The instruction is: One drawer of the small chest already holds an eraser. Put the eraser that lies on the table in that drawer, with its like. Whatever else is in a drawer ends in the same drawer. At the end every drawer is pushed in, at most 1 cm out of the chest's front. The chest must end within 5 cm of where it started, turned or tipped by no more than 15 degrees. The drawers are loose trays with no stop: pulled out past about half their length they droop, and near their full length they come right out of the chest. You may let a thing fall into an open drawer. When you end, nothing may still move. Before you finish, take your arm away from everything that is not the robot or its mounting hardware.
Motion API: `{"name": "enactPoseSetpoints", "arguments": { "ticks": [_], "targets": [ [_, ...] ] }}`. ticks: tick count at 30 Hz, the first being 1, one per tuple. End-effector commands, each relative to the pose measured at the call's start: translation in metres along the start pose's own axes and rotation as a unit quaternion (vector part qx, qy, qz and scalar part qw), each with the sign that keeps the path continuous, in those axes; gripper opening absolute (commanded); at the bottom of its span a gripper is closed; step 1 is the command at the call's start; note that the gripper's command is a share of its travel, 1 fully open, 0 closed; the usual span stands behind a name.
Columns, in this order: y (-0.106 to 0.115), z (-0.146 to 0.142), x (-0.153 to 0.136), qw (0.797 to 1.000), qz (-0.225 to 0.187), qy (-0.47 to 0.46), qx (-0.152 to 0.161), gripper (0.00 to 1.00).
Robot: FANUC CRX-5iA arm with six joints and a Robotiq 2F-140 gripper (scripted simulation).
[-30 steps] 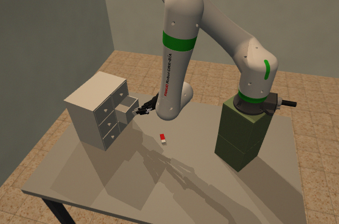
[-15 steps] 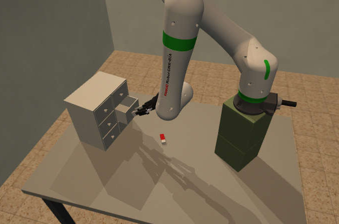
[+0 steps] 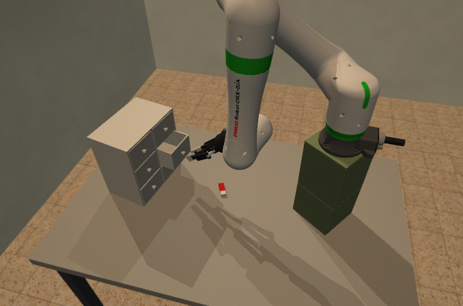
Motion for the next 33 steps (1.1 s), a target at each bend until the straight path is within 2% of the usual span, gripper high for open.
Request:
{"name": "enactPoseSetpoints", "arguments": {
  "ticks": [1,12,21,33],
  "targets": [
    [0.009,0.000,-0.007,1.000,0.000,0.000,-0.001,0.20],
    [0.018,-0.001,-0.013,1.000,0.000,0.000,-0.001,0.20],
    [0.059,-0.002,-0.026,1.000,0.000,0.000,-0.001,0.20],
    [0.065,-0.002,-0.028,1.000,0.000,0.000,0.000,0.20]
  ]
}}
Point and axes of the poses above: the point where the finger pads meet when closed, its own y axis back along the fingers, its own z axis across the jaws, x = y × z, the point moved 8 cm from there along y, back along the fingers, and after that the axes turned 6 degrees about y, right-handed, at the moved point
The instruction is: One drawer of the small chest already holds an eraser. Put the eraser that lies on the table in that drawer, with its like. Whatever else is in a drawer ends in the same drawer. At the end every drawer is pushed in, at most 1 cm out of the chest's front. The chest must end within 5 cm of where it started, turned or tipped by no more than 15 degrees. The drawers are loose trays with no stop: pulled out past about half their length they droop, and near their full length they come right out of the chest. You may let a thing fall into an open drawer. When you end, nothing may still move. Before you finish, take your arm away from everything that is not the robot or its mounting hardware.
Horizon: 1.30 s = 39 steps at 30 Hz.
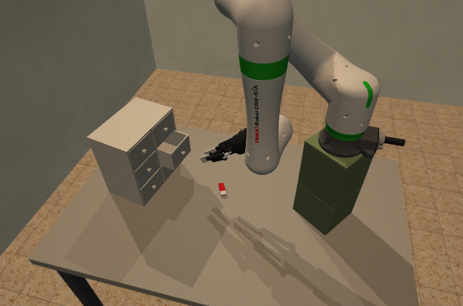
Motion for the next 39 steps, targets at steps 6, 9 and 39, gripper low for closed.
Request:
{"name": "enactPoseSetpoints", "arguments": {
  "ticks": [6,9,39],
  "targets": [
    [0.000,0.000,0.000,1.000,0.000,0.003,0.001,0.20],
    [0.001,0.000,0.000,1.000,0.000,0.005,0.002,0.20],
    [0.013,0.010,0.002,0.988,0.007,0.138,0.064,0.20]
  ]
}}
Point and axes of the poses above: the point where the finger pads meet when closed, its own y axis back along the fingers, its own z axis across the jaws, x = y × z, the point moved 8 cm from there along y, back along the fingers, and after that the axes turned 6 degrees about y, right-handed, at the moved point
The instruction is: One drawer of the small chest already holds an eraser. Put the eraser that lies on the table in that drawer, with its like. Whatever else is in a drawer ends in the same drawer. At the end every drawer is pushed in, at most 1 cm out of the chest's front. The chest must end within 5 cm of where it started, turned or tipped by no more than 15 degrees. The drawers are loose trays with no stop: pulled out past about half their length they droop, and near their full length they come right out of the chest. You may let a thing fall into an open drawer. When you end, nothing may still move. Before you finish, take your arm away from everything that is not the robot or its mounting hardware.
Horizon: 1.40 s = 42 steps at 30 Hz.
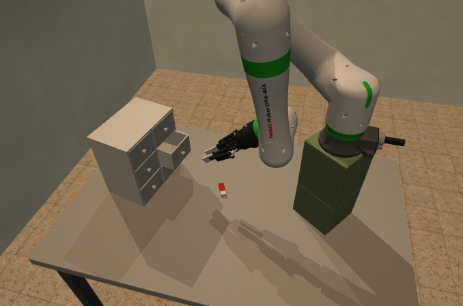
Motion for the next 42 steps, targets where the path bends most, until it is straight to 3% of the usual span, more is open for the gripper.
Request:
{"name": "enactPoseSetpoints", "arguments": {
  "ticks": [1,21,34,36,42],
  "targets": [
    [0.002,0.001,0.000,1.000,0.001,0.017,0.008,0.20],
    [0.019,0.013,0.003,0.976,0.010,0.199,0.092,0.20],
    [0.032,0.022,0.011,0.918,0.018,0.360,0.167,0.20],
    [0.032,0.022,0.011,0.918,0.018,0.360,0.167,0.20],
    [0.038,0.025,0.015,0.879,0.021,0.432,0.200,0.20]
  ]
}}
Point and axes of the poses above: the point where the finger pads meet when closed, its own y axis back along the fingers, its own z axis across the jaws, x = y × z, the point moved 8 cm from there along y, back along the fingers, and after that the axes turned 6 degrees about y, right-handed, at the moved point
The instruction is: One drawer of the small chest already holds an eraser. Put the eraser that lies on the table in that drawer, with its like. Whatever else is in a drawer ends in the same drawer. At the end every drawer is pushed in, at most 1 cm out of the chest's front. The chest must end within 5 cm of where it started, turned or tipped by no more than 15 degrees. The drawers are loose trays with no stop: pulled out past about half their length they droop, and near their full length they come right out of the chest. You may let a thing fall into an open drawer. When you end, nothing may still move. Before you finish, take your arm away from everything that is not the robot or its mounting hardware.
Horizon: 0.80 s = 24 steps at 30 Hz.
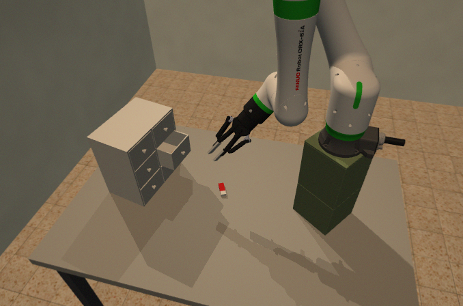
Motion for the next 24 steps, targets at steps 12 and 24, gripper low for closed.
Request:
{"name": "enactPoseSetpoints", "arguments": {
  "ticks": [12,24],
  "targets": [
    [0.013,0.007,0.005,0.985,0.007,0.156,0.072,0.20],
    [0.023,0.012,0.012,0.954,0.013,0.273,0.126,0.20]
  ]
}}
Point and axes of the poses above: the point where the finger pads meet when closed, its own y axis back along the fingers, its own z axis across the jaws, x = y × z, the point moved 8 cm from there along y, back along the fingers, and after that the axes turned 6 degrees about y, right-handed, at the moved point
